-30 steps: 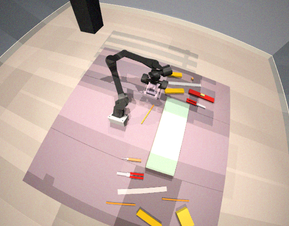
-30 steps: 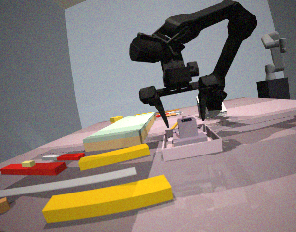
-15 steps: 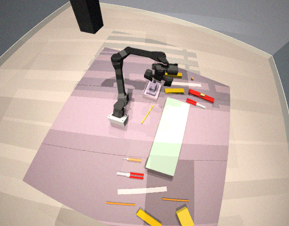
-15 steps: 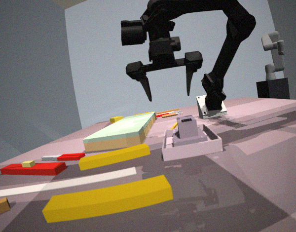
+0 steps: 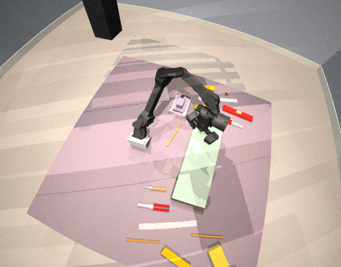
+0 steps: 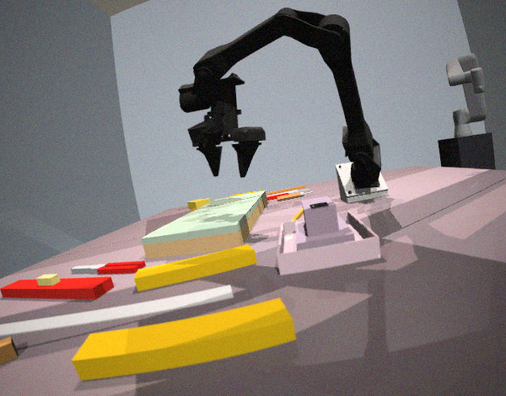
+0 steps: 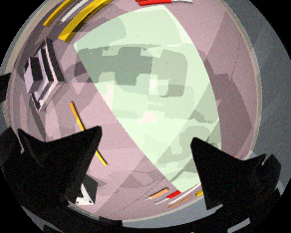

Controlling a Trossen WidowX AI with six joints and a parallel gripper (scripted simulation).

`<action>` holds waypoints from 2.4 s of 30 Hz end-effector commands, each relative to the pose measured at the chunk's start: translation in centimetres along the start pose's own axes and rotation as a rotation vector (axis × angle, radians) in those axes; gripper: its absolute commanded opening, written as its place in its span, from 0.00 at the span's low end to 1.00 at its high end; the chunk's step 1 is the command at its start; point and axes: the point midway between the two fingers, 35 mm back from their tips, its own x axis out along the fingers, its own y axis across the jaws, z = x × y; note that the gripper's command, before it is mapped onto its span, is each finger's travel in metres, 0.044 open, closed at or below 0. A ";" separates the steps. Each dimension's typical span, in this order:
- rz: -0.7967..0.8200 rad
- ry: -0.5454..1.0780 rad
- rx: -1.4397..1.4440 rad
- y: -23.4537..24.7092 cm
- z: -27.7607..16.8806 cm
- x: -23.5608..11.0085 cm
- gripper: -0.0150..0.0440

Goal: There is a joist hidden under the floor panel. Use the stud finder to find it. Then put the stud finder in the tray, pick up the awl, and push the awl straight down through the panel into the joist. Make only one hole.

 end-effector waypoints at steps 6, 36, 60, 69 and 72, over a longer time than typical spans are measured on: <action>-0.029 0.068 0.275 -8.2 -10.0 0.7 1.00; 0.127 0.160 0.685 -12.5 -31.2 6.3 1.00; 0.128 0.160 0.685 -12.1 -31.4 9.7 1.00; 0.128 0.159 0.685 -11.9 -31.4 11.1 1.00; 0.128 0.158 0.685 -11.8 -31.5 11.3 1.00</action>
